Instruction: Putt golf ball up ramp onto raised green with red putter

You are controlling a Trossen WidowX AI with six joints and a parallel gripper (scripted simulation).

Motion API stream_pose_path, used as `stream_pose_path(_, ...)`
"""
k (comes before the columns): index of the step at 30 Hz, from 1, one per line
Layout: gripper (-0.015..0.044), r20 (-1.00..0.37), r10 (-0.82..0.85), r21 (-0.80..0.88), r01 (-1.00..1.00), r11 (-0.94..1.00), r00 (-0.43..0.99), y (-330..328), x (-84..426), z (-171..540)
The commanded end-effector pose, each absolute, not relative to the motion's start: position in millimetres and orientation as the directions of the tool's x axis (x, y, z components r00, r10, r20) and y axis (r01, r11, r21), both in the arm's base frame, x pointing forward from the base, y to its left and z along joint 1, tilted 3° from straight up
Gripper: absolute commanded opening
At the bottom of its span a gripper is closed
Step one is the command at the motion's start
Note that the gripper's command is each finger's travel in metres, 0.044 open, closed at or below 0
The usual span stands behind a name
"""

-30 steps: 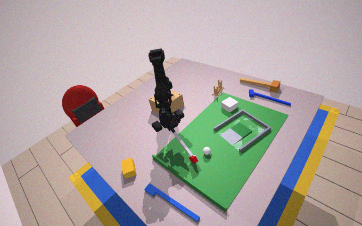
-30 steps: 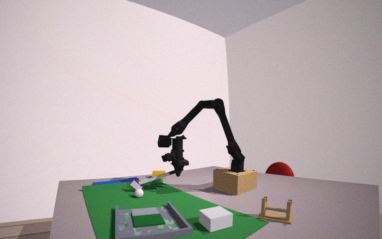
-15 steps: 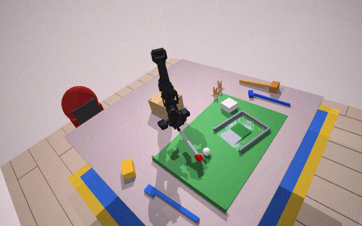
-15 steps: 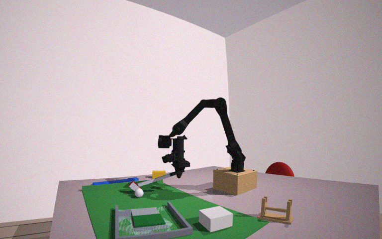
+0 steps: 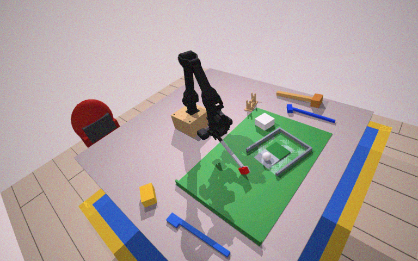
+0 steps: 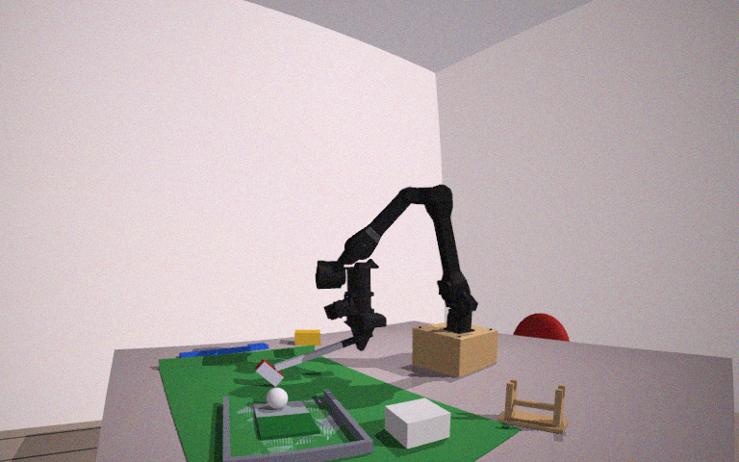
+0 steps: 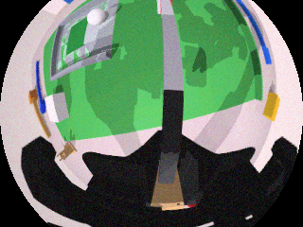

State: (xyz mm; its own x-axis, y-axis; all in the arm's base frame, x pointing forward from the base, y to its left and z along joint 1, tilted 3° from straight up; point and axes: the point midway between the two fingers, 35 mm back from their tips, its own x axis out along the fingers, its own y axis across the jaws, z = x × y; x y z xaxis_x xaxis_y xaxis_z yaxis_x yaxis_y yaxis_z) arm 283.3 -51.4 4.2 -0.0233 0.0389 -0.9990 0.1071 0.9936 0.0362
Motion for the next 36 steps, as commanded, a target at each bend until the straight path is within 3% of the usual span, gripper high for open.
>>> stream_pose_path(1, 0.0, -0.999, 0.037, 0.036, 0.112, 0.993, -0.004, -50, 288, 28)
stream_pose_path(7, 0.0, -0.999, 0.037, 0.036, 0.112, 0.993, -0.004, -51, 287, 61)
stream_pose_path(36, 0.0, -0.999, 0.036, 0.035, 0.107, 0.994, -0.009, -51, 286, 51)
